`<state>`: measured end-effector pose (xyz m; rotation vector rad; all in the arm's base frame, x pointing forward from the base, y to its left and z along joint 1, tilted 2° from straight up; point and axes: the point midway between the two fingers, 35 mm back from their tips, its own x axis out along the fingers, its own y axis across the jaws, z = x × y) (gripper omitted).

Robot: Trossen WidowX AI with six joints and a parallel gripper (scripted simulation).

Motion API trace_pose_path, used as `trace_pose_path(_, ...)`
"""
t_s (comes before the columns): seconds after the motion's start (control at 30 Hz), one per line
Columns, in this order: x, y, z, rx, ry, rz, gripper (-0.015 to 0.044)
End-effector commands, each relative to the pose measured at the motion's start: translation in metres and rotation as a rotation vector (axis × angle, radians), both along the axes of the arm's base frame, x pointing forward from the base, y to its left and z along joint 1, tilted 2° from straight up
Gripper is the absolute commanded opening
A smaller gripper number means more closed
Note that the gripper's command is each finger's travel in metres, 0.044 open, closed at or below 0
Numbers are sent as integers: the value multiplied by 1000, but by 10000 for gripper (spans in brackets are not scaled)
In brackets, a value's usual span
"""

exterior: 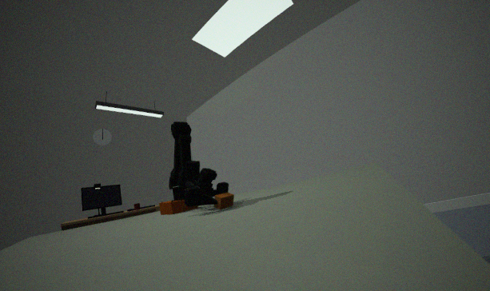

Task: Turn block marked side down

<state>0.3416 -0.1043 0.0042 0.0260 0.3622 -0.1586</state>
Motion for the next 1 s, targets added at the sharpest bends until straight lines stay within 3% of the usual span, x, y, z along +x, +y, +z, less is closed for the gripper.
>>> trace_pose_path(0.0, 0, 0, 1, 5, -5, 2, 131)
trace_pose_path(0.4, 0, 0, 1, 5, -5, 2, 440)
trace_pose_path(0.97, 0, 0, 1, 5, -5, 2, 440)
